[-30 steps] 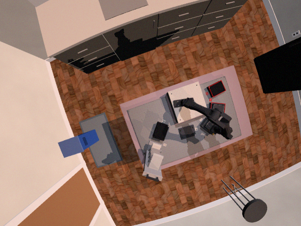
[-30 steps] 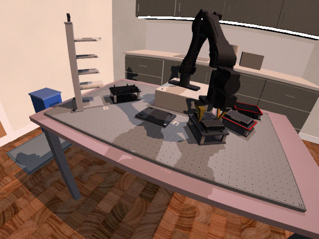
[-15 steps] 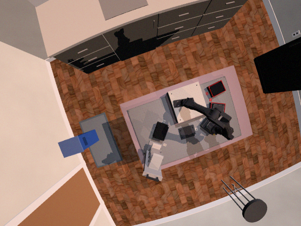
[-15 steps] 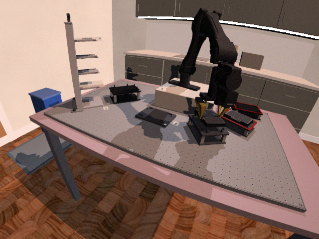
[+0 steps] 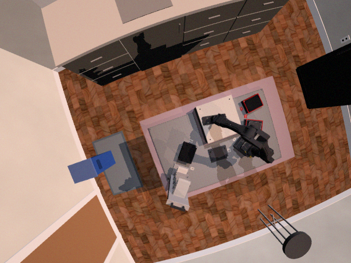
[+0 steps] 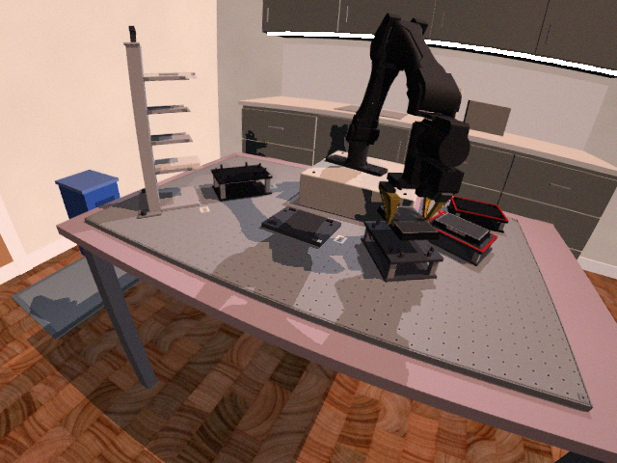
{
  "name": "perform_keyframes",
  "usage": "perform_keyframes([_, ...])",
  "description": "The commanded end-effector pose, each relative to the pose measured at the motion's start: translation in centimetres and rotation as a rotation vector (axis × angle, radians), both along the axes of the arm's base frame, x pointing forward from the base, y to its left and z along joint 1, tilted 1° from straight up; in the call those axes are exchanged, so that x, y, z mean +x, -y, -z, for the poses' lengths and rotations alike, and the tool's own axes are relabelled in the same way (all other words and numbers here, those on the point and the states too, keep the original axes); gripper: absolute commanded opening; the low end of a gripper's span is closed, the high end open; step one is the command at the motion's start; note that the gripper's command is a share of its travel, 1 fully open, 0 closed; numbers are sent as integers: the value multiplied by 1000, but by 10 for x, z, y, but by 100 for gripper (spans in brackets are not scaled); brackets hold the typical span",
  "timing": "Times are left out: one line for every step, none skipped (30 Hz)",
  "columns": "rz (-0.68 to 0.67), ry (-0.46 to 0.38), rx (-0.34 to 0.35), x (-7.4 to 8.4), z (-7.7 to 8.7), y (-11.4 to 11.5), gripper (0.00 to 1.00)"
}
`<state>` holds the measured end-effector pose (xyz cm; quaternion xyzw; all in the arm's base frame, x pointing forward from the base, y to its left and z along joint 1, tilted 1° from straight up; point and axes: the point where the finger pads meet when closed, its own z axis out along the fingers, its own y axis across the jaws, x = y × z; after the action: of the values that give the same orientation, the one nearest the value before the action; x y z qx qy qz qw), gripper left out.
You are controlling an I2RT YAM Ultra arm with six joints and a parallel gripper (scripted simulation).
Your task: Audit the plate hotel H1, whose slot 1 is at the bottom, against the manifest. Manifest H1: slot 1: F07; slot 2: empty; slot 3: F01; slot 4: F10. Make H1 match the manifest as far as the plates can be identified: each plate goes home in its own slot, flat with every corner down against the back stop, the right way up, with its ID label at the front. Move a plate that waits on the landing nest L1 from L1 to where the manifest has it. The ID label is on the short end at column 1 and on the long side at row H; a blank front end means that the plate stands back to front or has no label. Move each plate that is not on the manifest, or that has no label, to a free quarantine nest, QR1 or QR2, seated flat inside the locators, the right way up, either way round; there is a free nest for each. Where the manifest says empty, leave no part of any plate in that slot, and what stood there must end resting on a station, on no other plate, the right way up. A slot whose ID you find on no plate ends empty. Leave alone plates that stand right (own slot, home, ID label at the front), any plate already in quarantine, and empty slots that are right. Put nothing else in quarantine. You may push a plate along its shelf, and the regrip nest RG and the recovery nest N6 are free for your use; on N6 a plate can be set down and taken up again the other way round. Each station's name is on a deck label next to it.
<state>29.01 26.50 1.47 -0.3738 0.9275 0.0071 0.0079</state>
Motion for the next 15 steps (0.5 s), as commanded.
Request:
perform_keyframes([2, 3, 3, 0, -7, 0, 86])
perform_keyframes([2, 3, 3, 0, -8, 0, 86])
perform_keyframes([2, 3, 3, 0, -9, 0, 86])
perform_keyframes([2, 3, 3, 0, -10, 0, 86])
perform_keyframes([2, 3, 3, 0, -11, 0, 86])
perform_keyframes([2, 3, 3, 0, -12, 0, 86])
perform_keyframes([2, 3, 3, 0, -13, 0, 86])
perform_keyframes([2, 3, 3, 0, -14, 0, 86])
perform_keyframes([2, 3, 3, 0, -15, 0, 86])
perform_keyframes([2, 3, 3, 0, -16, 0, 86])
perform_keyframes([2, 3, 3, 0, -17, 0, 86])
perform_keyframes([2, 3, 3, 0, -18, 0, 86])
perform_keyframes([2, 3, 3, 0, -19, 0, 86])
perform_keyframes([2, 3, 3, 0, -20, 0, 86])
perform_keyframes([2, 3, 3, 0, -21, 0, 86])
